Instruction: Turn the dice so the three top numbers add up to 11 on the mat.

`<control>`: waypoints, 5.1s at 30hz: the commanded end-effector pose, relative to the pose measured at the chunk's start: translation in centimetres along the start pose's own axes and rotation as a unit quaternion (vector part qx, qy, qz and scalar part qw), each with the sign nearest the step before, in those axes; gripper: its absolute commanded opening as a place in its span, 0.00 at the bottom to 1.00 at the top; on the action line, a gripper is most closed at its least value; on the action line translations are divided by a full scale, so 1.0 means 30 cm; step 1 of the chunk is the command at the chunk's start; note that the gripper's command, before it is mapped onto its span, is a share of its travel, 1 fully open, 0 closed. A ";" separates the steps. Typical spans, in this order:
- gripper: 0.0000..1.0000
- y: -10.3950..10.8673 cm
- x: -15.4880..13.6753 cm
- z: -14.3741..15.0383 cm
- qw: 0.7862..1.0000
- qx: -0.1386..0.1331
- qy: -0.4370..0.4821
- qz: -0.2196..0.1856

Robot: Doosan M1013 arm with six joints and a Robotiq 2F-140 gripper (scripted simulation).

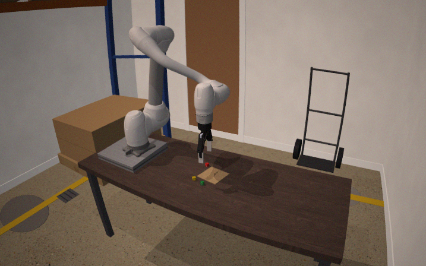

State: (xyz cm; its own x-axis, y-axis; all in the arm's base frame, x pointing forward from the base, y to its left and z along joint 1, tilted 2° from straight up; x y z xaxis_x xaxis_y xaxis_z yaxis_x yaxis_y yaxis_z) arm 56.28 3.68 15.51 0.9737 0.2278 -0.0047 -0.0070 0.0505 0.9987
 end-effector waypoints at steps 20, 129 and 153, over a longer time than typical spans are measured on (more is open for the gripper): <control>1.00 -0.021 0.021 0.248 0.998 0.007 0.067 0.000; 0.21 -0.165 0.022 0.248 0.753 0.006 -0.658 -0.005; 0.21 -0.262 0.022 0.245 0.753 0.006 -0.658 -0.005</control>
State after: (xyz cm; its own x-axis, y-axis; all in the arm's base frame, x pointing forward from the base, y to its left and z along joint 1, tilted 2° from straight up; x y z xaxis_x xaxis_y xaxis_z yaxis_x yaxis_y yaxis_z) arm 58.65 -3.72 8.44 0.3570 -0.9334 0.0348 -0.0033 0.0360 0.9993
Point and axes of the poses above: the point where the finger pads meet when closed, its own y axis back along the fingers, its own z axis across the jaws, x = y × z, the point moved 5 cm from there along y, back along the fingers, and after that the axes turned 4 degrees about -y, right-handed, at the moved point
